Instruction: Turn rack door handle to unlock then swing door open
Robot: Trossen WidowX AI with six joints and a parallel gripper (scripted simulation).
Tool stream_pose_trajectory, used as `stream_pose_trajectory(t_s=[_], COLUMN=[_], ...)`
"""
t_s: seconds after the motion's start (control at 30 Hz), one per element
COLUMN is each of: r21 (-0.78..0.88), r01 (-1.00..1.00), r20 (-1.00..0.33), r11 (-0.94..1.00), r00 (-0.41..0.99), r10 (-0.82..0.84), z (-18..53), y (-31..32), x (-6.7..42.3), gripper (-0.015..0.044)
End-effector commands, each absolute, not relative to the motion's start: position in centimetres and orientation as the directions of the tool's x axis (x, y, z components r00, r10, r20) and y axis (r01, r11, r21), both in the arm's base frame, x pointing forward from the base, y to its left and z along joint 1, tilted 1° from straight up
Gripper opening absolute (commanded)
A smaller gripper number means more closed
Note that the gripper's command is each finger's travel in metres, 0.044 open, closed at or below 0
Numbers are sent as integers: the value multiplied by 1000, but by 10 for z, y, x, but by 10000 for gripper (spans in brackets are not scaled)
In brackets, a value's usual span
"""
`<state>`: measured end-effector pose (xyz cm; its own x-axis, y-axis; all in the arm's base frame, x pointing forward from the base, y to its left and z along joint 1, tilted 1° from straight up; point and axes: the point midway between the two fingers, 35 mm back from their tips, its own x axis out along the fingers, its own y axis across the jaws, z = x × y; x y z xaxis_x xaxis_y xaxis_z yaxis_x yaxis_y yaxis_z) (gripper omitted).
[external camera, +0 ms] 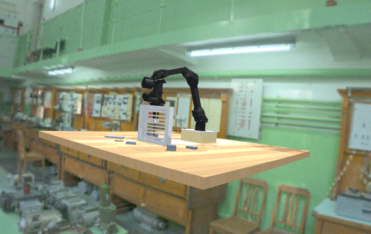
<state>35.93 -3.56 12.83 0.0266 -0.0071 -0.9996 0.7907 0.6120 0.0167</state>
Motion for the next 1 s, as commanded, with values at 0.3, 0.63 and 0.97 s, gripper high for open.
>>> stream_pose_trajectory(t_s=[0.3,0.63,0.97], r21=[5,-8,-19], r01=[284,-205,-646], r20=[-1000,-1000,-1000], r11=[959,979,763], r00=[27,27,27], r10=[-3,-3,-2], z=[128,128,128], y=[-35,-35,-35], x=[360,360,360], gripper=[285,285,285])
